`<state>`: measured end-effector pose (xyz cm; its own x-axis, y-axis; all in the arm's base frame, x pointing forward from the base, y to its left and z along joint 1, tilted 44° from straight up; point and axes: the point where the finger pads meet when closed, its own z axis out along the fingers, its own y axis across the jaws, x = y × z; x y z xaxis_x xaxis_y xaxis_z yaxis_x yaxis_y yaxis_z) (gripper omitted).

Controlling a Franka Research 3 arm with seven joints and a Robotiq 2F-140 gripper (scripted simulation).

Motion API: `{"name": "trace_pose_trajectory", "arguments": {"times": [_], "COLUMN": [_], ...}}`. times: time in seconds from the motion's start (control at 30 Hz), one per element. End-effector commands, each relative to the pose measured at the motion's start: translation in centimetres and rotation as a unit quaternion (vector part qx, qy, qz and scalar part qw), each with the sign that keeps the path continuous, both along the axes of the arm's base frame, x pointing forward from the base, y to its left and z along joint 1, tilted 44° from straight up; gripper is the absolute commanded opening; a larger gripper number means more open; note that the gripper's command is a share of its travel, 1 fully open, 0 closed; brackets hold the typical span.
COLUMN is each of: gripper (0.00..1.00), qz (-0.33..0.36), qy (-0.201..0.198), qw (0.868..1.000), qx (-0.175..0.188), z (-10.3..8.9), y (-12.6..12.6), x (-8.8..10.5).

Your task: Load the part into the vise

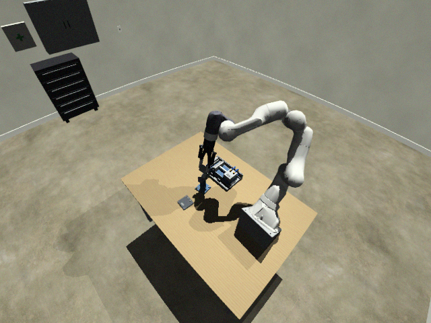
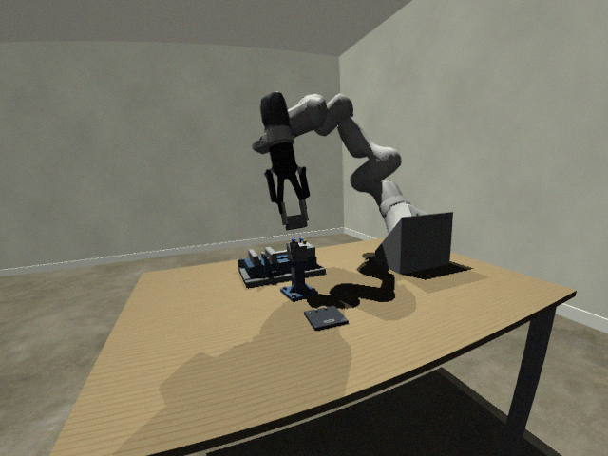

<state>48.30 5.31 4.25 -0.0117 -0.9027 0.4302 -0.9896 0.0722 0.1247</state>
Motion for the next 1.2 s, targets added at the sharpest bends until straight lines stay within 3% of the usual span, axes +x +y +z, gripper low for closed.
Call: {"name": "trace_pose_trajectory", "arguments": {"times": [0.0, 0.83, 1.17], "gripper": [0.00, 0.00, 0.00], "qz": [0.018, 0.001, -0.004], "qy": [0.002, -0.005, -0.007], "qw": [0.999, 0.986, 0.981], "qx": [0.034, 0.164, 0.196], "z": [0.02, 0.19, 0.20], "y": [0.50, -0.16, -0.32], "x": [0.48, 0.49, 0.48]}}
